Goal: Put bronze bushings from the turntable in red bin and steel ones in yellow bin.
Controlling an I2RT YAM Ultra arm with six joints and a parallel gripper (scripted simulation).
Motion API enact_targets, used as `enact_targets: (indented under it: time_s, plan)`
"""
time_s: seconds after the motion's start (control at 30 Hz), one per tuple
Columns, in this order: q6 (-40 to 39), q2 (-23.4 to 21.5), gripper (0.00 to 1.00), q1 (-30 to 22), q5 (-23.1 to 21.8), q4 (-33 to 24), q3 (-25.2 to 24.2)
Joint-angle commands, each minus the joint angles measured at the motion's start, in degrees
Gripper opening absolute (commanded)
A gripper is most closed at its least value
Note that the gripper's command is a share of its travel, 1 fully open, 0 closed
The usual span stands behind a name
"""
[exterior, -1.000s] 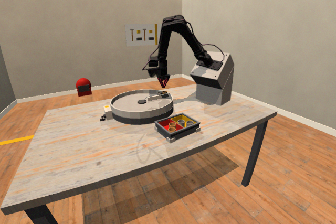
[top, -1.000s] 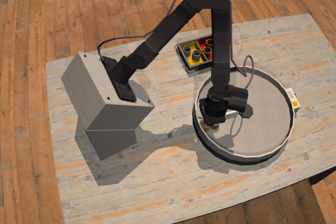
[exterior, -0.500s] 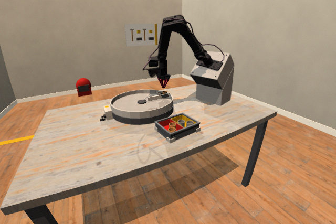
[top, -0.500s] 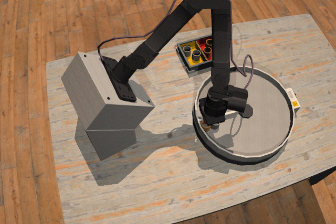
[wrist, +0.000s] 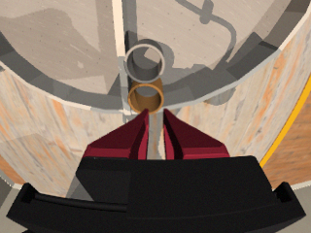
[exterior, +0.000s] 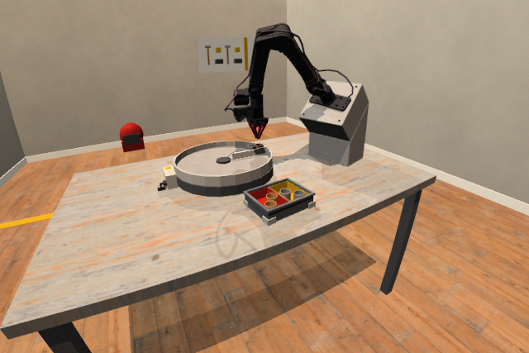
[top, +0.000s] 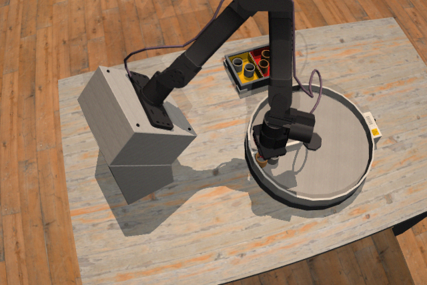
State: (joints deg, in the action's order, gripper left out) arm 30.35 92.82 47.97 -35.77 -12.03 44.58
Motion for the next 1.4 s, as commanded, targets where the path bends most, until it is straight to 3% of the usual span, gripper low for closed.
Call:
enact_targets:
  time_s: [0.0,1.37]
  plan:
    - [0.3,0.2,0.14,1.4,-0.8,-0.2,0.8]
    - [1.0,0.5,0.14,2.0,-1.1,-0.3,1.6]
